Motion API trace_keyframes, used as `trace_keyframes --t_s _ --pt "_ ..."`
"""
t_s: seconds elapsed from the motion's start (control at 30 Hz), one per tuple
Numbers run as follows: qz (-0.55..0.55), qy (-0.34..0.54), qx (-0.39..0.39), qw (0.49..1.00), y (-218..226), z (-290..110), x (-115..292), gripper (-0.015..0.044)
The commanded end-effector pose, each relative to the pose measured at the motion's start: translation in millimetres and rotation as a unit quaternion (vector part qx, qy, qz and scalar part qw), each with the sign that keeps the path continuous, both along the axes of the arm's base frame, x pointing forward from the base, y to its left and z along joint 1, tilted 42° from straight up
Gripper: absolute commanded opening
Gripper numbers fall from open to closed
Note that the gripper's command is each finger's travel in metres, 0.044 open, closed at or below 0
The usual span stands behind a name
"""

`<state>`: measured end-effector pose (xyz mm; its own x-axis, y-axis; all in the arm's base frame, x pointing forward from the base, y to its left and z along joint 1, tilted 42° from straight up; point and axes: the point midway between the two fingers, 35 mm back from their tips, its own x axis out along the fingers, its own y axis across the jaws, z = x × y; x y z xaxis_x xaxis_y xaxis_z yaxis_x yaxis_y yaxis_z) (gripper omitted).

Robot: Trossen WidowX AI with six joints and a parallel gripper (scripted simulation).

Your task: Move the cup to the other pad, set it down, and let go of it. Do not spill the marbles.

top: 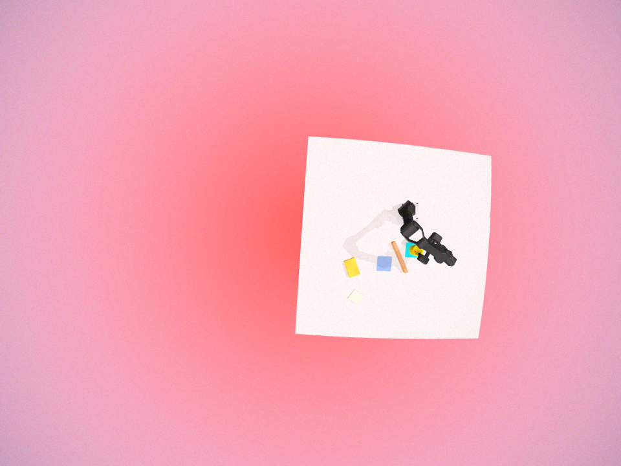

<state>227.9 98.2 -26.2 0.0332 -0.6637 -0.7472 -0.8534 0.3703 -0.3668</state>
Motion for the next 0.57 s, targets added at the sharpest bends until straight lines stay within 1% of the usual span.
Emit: trace_keyframes --t_s 0.0,0.3,0.53 --pt "-0.003 -0.004 0.005 1.0 12 12 1 0.044" --pt "-0.004 -0.004 0.006 1.0 32 35 0 0.044" --pt "0.0 -0.004 0.005 1.0 31 33 0 0.044"
